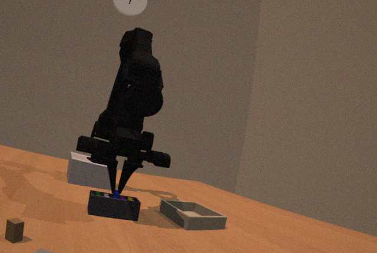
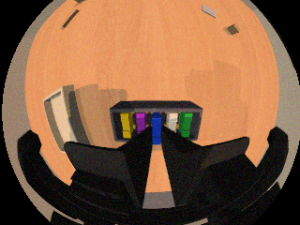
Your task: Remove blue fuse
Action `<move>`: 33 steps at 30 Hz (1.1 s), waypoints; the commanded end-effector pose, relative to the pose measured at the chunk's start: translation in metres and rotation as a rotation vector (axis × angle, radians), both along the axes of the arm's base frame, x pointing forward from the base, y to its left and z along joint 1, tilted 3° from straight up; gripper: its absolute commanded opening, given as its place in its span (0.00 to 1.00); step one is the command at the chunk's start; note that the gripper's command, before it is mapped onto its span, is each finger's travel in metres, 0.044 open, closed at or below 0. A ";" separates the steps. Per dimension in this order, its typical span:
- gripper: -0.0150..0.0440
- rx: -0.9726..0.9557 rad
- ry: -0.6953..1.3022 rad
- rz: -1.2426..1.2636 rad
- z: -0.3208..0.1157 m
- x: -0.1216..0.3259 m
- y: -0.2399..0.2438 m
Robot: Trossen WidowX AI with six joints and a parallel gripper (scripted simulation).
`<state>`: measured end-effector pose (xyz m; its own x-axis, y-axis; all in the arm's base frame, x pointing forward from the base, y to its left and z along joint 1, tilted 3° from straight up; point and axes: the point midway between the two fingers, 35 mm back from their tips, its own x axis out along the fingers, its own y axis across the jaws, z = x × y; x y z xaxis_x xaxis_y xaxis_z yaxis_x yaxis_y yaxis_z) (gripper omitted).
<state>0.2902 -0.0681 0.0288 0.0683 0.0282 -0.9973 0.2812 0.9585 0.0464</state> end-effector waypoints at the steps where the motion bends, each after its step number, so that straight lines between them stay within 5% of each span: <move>1: 0.25 -0.003 -0.005 -0.001 0.004 0.001 -0.001; 33: 0.25 -0.005 -0.005 -0.004 0.020 0.000 -0.001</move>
